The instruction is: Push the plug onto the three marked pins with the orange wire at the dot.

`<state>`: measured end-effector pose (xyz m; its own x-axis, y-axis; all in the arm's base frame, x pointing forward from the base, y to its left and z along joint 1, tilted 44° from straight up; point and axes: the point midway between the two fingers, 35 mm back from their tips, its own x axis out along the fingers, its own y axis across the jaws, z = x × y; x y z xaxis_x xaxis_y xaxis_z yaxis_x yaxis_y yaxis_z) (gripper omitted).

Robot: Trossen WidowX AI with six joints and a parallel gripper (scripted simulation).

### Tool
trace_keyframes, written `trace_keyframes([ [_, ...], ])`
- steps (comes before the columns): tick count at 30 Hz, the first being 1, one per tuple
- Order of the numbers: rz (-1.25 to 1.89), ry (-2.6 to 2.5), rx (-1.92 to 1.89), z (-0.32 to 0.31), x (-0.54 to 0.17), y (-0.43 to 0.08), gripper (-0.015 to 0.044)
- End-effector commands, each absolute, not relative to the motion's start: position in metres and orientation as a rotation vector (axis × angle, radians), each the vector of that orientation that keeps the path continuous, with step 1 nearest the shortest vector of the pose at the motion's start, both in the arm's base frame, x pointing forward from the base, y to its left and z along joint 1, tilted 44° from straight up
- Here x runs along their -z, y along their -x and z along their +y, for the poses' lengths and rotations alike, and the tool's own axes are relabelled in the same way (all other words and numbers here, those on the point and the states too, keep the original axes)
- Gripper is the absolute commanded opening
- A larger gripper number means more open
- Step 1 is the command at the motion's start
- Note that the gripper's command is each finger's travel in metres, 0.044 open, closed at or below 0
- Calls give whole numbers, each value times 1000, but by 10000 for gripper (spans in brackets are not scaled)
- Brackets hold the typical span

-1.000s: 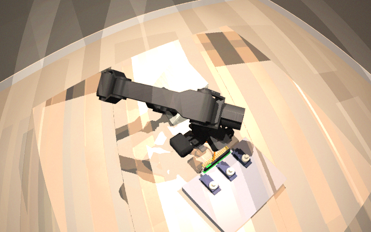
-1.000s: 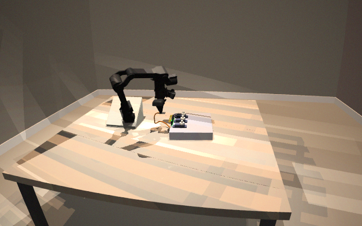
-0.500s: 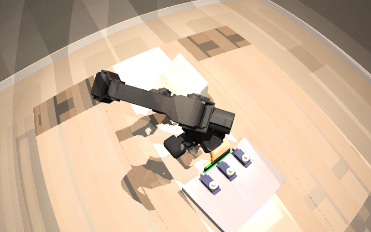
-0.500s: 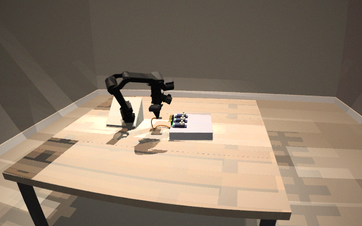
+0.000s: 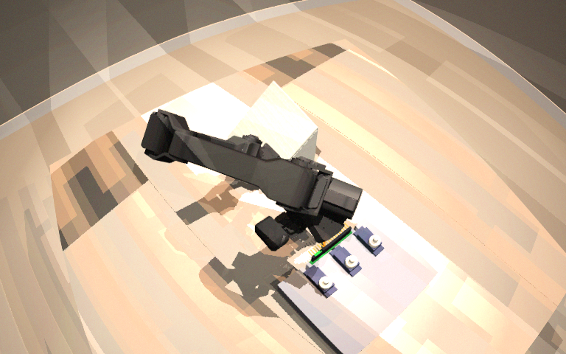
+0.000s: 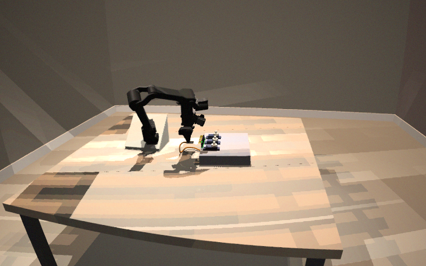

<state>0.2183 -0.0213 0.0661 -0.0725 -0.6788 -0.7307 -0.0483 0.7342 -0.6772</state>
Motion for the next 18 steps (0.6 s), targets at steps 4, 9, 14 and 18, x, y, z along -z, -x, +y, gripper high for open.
trace_keyframes([
  [4, 1572, 610, 576, -20, -65, -237, 0],
  [9, 1572, 610, 576, -20, -65, -241, 0],
  [14, 1572, 610, 576, -22, -66, -243, 0],
  [18, 1572, 610, 576, -23, -66, -243, 0],
])
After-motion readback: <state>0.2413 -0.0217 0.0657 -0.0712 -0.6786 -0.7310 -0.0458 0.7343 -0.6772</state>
